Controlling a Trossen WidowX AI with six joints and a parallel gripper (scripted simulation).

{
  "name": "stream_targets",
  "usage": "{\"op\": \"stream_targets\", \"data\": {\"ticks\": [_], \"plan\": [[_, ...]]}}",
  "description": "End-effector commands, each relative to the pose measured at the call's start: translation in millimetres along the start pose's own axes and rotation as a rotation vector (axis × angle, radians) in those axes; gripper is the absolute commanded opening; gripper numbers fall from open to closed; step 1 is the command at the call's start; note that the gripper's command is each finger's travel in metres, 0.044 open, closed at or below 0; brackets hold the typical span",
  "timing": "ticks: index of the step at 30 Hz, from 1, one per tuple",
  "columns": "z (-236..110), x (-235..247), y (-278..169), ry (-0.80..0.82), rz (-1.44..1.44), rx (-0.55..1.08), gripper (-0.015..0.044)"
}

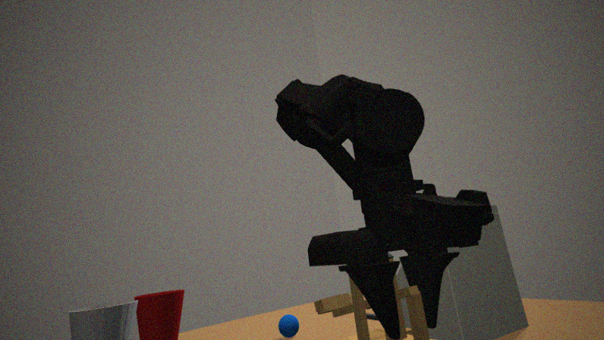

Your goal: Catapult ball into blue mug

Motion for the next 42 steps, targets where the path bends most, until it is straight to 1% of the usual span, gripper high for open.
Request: {"op": "stream_targets", "data": {"ticks": [1,3,13,42], "plan": [[-3.7,-10.4,3.4,-0.014,0.146,-0.006,0.0000],[-3.7,-14.0,4.3,-0.014,0.189,-0.006,0.0000],[-1.5,-17.4,4.5,-0.014,0.195,-0.006,0.0000],[46.3,-20.0,3.9,-0.015,0.195,-0.004,0.0000]]}}
Point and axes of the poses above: the point midway between the two fingers, 35 mm back from their tips, its own z axis out along the fingers, its own x axis across the jaws, y = z × x, the point moved 2 cm from there along -z, back along the fingers, and after that the axes turned 5 degrees about z, right-handed, at the moved point
